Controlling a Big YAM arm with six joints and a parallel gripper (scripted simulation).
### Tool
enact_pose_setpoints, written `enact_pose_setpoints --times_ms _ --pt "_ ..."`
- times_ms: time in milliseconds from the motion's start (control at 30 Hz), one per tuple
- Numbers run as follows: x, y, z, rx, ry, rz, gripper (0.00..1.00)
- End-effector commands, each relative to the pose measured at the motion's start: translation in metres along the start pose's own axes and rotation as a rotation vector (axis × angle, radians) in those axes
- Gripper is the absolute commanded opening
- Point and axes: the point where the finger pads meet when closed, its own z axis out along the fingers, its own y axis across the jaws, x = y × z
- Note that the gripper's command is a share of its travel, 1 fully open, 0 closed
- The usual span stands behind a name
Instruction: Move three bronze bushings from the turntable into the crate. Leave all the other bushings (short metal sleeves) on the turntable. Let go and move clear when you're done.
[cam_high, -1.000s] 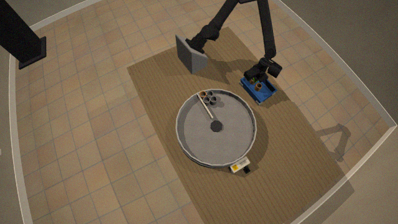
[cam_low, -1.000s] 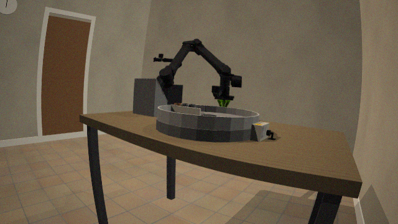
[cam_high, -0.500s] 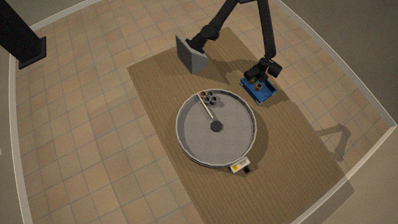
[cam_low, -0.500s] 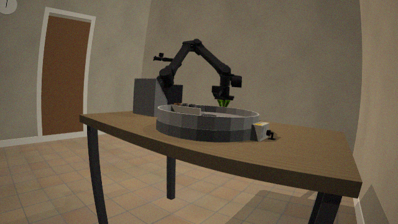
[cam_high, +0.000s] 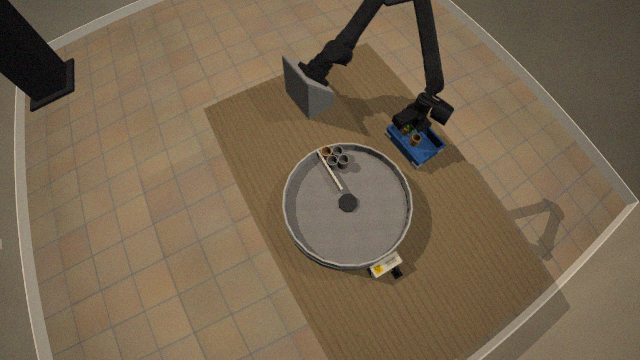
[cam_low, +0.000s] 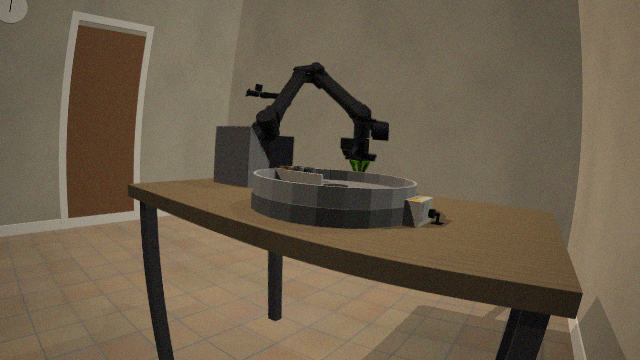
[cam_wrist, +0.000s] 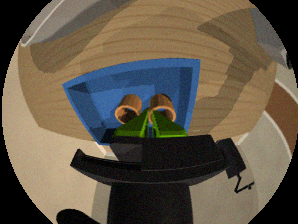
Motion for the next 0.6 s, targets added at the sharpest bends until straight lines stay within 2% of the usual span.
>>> enact_pose_setpoints --times_ms 0,567 --pt "-0.0015 0.0011 0.0043 0.002 -0.003 0.007 0.0" --pt "-0.0028 0.0007 0.01 0.004 -0.004 0.01 0.0"
